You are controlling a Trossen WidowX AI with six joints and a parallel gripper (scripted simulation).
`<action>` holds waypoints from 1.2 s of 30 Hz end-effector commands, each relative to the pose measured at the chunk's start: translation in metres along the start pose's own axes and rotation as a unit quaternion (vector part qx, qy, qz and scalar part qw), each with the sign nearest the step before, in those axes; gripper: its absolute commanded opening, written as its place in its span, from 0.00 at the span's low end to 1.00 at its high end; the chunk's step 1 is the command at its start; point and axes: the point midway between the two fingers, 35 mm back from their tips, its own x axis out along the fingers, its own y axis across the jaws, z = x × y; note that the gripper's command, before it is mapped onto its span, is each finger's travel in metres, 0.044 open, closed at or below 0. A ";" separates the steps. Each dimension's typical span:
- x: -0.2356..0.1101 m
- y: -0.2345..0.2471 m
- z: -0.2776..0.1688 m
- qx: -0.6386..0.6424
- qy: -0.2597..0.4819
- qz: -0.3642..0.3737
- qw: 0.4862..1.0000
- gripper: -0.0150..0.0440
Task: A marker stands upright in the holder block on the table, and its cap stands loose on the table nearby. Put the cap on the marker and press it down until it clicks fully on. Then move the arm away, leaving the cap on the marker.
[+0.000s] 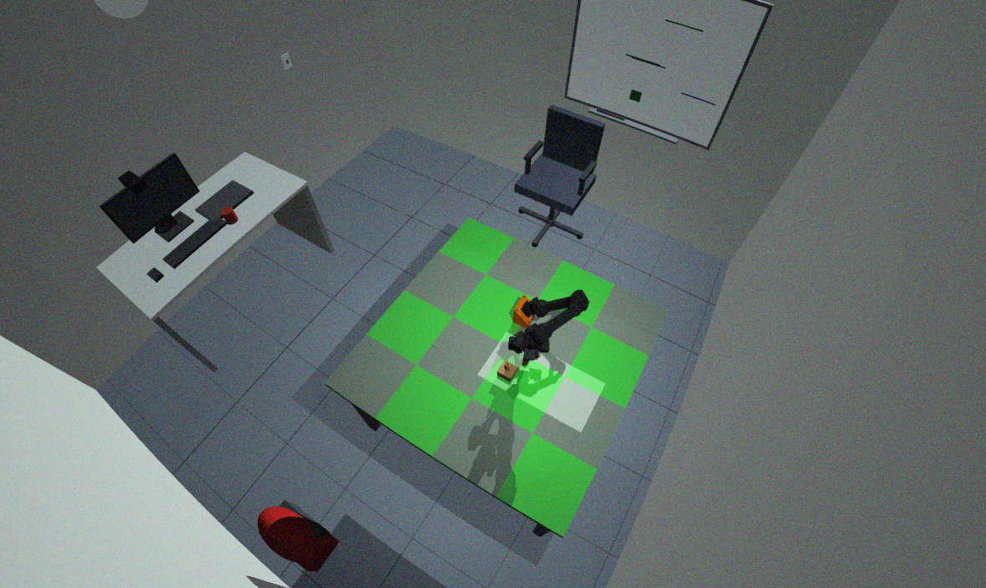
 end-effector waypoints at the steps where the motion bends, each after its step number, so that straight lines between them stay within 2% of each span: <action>1: 0.007 0.000 0.001 0.002 -0.004 0.002 1.000 0.68; 4: 0.020 0.000 0.001 0.002 -0.005 0.002 1.000 0.68; 36: 0.067 0.000 0.003 0.002 -0.005 0.002 1.000 0.68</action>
